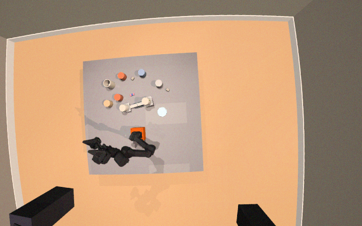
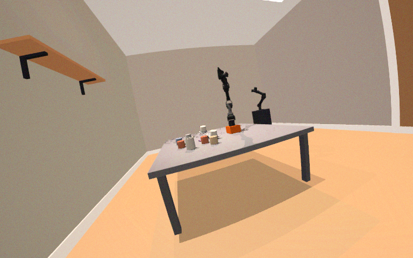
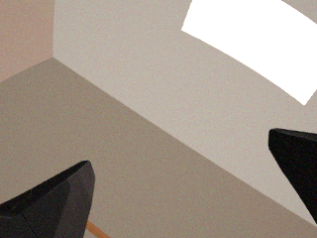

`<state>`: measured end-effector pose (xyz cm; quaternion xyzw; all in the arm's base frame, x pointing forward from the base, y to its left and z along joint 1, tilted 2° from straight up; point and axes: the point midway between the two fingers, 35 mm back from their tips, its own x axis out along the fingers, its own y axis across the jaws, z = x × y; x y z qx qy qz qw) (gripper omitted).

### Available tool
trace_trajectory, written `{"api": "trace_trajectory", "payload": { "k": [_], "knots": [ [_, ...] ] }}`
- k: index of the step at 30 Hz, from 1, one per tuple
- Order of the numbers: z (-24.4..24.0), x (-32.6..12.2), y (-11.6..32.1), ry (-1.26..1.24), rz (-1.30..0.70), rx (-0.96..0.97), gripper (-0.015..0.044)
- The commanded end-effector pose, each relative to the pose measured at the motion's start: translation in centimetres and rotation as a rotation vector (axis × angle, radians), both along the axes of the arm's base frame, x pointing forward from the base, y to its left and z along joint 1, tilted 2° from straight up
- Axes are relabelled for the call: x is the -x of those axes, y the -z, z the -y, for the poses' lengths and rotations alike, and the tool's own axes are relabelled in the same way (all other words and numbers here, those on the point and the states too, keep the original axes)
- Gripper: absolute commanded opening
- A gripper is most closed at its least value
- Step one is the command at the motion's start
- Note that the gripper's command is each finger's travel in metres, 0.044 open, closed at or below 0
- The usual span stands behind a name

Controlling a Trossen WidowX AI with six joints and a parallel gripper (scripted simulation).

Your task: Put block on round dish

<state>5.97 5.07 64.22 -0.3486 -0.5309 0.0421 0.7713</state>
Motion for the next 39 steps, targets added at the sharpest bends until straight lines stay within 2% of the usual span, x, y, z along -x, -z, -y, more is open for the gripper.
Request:
{"api": "trace_trajectory", "payload": {
  "k": [1, 20, 39],
  "knots": [
    [-1.9, -0.8, 1.5, -0.003, -0.037, 0.063, 0.044],
    [-7.0, -6.6, 9.5, 0.031, -0.318, 0.272, 0.044],
    [-7.1, -12.8, 19.8, 0.084, -0.742, 0.339, 0.044]
  ]
}}
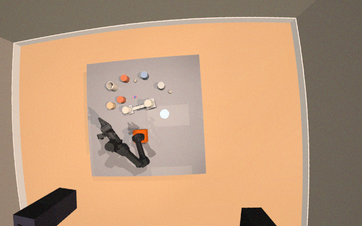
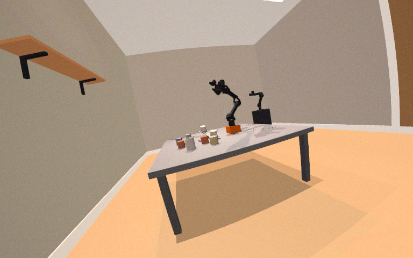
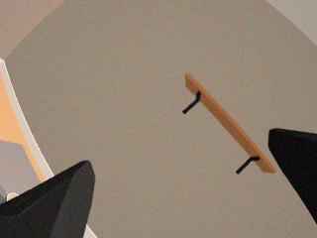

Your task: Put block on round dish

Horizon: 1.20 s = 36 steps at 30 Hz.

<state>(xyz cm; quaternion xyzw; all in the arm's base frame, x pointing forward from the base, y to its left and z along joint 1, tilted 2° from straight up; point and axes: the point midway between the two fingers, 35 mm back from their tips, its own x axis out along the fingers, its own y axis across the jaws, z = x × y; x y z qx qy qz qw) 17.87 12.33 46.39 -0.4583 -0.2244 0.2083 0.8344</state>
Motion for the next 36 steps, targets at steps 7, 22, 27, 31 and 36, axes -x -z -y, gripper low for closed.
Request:
{"api": "trace_trajectory", "payload": {
  "k": [7, 22, 27, 31, 36],
  "knots": [
    [1.2, -2.7, 6.0, 0.074, -0.248, -0.008, 0.044],
    [4.8, -4.7, 14.7, 0.236, -0.625, -0.111, 0.044],
    [6.2, -4.8, 17.5, 0.299, -0.75, -0.169, 0.044],
    [7.2, -4.6, 19.7, 0.352, -0.849, -0.224, 0.044],
    [8.6, -4.1, 22.3, 0.421, -0.971, -0.304, 0.044]
  ]
}}
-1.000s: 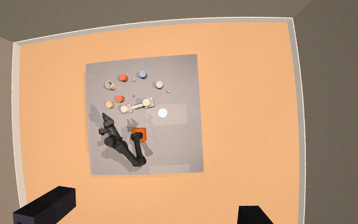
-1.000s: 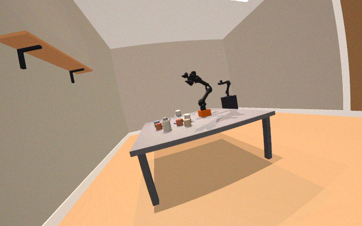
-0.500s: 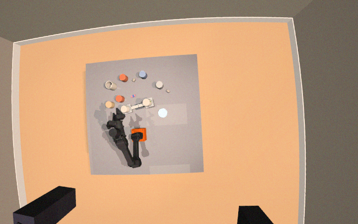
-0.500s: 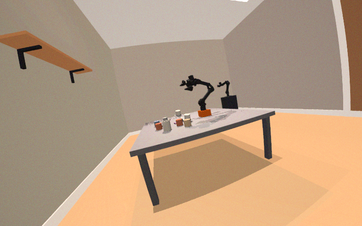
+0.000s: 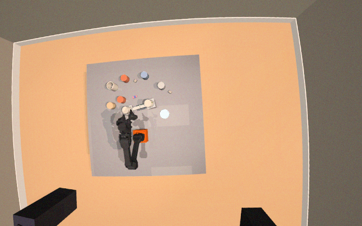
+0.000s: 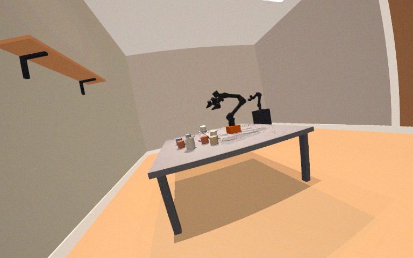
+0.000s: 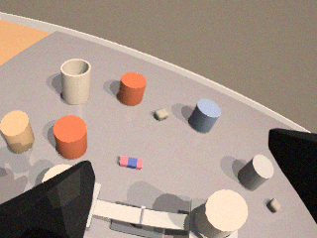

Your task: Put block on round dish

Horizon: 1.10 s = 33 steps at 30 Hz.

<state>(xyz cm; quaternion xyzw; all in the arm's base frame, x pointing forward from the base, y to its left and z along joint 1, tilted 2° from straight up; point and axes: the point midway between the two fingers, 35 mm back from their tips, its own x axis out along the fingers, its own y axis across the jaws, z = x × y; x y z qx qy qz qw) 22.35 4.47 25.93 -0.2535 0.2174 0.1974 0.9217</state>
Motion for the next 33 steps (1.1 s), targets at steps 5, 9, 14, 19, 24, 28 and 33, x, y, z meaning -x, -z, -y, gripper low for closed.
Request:
{"api": "trace_trajectory", "payload": {
  "k": [5, 9, 14, 19, 24, 28, 33],
  "knots": [
    [1.9, 1.1, 4.3, 0.141, -0.195, -0.12, 0.044],
    [2.7, 1.9, 6.2, 0.219, -0.284, -0.185, 0.044],
    [3.4, 2.7, 7.7, 0.29, -0.361, -0.245, 0.044],
    [3.3, 2.6, 7.7, 0.293, -0.364, -0.249, 0.044],
    [2.7, 1.9, 7.9, 0.365, -0.453, -0.343, 0.044],
    [2.0, 1.1, 8.0, 0.438, -0.534, -0.422, 0.044],
    [1.0, 0.1, 8.4, 0.543, -0.636, -0.511, 0.044]
  ]
}}
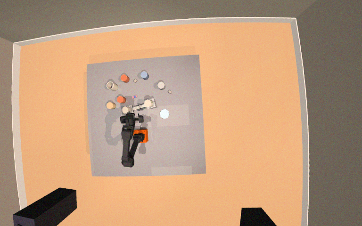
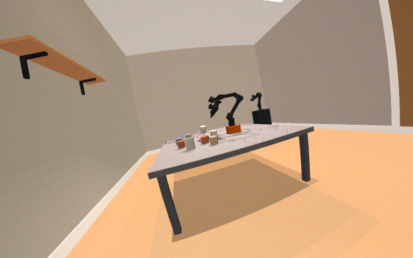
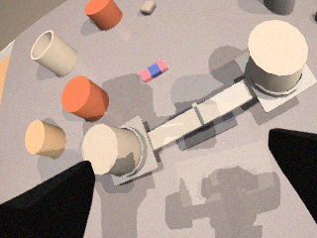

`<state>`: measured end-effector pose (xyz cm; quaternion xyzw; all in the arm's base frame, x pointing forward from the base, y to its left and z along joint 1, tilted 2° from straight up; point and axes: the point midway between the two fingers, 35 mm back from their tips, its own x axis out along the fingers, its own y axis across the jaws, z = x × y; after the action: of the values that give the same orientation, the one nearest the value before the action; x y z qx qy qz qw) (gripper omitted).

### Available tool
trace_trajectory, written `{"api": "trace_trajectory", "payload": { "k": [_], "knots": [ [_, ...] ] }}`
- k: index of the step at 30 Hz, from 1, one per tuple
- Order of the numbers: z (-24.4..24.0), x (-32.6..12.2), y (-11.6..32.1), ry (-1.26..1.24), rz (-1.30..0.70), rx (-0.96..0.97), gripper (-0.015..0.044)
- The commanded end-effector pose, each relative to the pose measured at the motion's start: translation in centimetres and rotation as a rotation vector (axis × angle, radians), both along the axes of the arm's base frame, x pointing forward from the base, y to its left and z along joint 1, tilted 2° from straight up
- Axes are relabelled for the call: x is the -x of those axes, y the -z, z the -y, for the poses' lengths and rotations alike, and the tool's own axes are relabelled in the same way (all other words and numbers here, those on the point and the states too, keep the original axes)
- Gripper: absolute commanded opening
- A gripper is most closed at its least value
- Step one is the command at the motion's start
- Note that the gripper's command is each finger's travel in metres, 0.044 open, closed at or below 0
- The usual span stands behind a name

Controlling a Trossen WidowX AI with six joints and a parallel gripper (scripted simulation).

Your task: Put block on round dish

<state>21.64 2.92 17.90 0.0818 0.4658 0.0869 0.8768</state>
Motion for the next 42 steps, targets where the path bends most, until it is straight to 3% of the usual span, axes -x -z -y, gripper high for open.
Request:
{"api": "trace_trajectory", "payload": {
  "k": [1, 25, 42],
  "knots": [
    [-0.7, -0.8, 0.5, 0.089, -0.091, -0.058, 0.044],
    [-8.0, -4.9, 4.7, 0.691, -0.541, -0.221, 0.044],
    [-14.4, -5.5, 10.0, 1.221, -0.66, -0.166, 0.044]
  ]
}}
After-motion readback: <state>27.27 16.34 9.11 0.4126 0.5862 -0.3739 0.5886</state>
